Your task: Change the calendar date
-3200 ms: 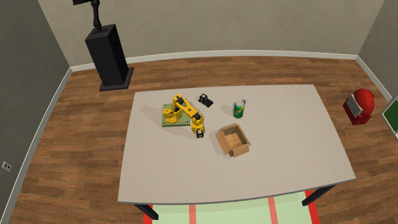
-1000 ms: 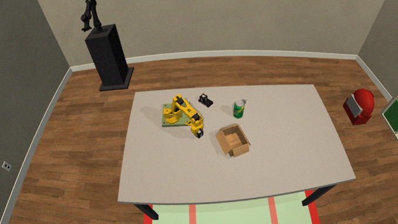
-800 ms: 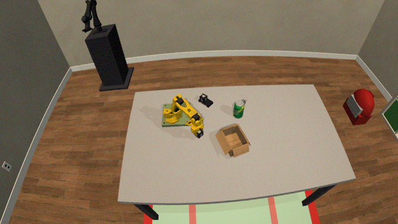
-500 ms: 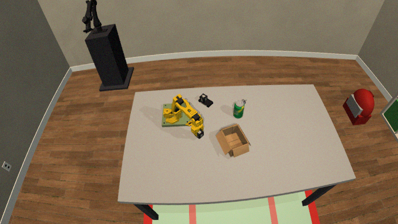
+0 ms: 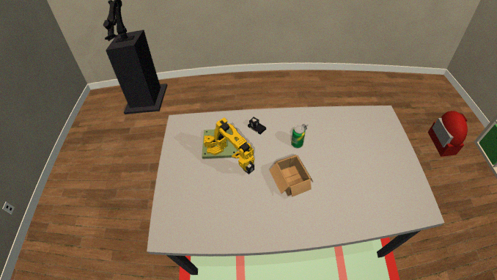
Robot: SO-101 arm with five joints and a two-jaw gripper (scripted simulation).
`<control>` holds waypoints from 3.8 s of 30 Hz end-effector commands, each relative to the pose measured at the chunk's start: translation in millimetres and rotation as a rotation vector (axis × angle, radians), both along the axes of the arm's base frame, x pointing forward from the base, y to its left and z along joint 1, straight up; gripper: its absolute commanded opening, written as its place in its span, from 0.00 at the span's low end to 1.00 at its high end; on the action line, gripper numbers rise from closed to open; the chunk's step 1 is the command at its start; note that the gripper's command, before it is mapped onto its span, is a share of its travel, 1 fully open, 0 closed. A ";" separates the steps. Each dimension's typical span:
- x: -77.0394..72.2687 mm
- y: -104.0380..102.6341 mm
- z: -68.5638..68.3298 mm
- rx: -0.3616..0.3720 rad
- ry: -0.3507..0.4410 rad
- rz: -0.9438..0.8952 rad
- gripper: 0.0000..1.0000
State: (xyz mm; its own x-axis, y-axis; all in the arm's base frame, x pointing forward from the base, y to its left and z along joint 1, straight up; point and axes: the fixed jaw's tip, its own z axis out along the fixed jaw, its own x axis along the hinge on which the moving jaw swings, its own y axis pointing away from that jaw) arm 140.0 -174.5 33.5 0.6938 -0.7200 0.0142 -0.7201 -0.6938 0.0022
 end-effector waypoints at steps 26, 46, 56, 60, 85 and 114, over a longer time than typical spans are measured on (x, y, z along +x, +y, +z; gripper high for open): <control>-3.1 0.6 -13.8 0.016 0.012 -0.001 0.00; -3.2 0.7 -20.9 0.016 0.012 -0.001 0.00; -3.3 0.7 -25.7 0.016 0.012 -0.001 0.00; -3.3 0.7 -25.8 0.016 0.012 -0.001 0.00; -3.4 0.8 -35.0 0.016 0.012 -0.001 0.00; -3.4 0.8 -35.8 0.016 0.012 -0.001 0.24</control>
